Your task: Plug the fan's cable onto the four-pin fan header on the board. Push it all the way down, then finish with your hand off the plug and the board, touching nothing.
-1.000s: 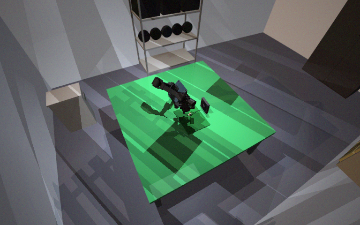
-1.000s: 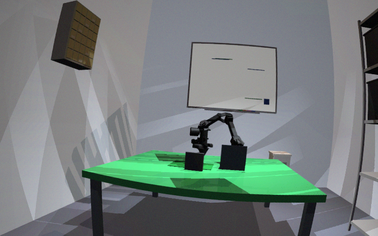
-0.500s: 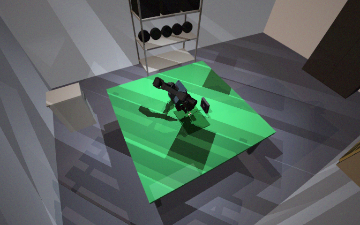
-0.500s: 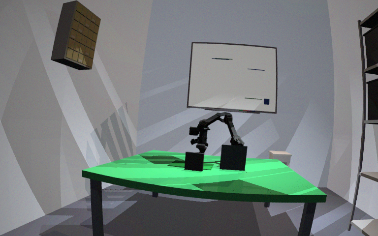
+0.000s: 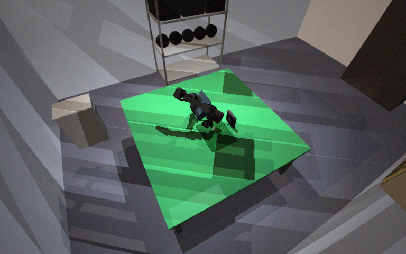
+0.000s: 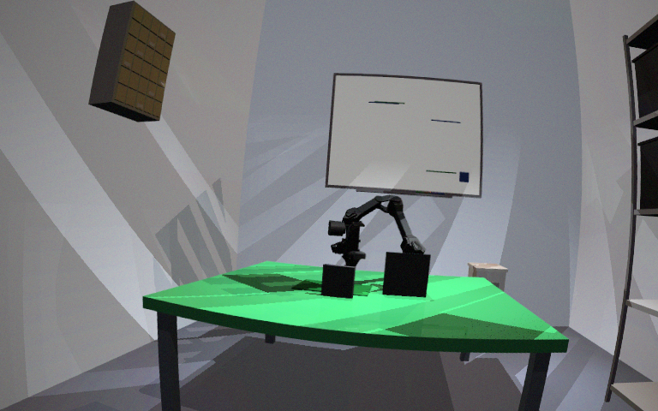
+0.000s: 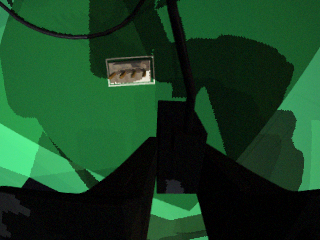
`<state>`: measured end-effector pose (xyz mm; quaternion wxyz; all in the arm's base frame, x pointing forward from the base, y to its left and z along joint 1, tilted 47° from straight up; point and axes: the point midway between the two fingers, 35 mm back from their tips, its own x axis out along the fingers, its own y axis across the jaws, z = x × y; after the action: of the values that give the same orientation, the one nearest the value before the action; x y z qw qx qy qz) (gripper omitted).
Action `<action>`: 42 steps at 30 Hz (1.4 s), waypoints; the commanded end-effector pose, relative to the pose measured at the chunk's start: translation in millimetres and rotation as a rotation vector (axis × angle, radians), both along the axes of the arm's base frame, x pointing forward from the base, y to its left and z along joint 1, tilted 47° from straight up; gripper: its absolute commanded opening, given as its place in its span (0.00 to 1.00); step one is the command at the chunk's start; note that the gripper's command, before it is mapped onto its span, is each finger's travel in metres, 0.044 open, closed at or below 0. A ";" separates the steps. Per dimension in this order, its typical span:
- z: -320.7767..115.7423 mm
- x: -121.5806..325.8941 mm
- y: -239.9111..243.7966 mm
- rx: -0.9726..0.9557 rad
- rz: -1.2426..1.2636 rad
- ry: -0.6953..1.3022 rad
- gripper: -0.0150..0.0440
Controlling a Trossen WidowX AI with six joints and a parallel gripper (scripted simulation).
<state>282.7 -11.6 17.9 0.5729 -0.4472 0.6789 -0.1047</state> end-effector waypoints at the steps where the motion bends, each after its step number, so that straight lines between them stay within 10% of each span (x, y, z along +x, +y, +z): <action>1: -3.7 2.7 4.6 -0.005 0.113 0.117 0.25; 42: -27.3 9.9 26.4 -0.087 1.088 1.148 0.25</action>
<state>290.5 10.5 -5.8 0.1298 -0.7150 0.5764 0.3739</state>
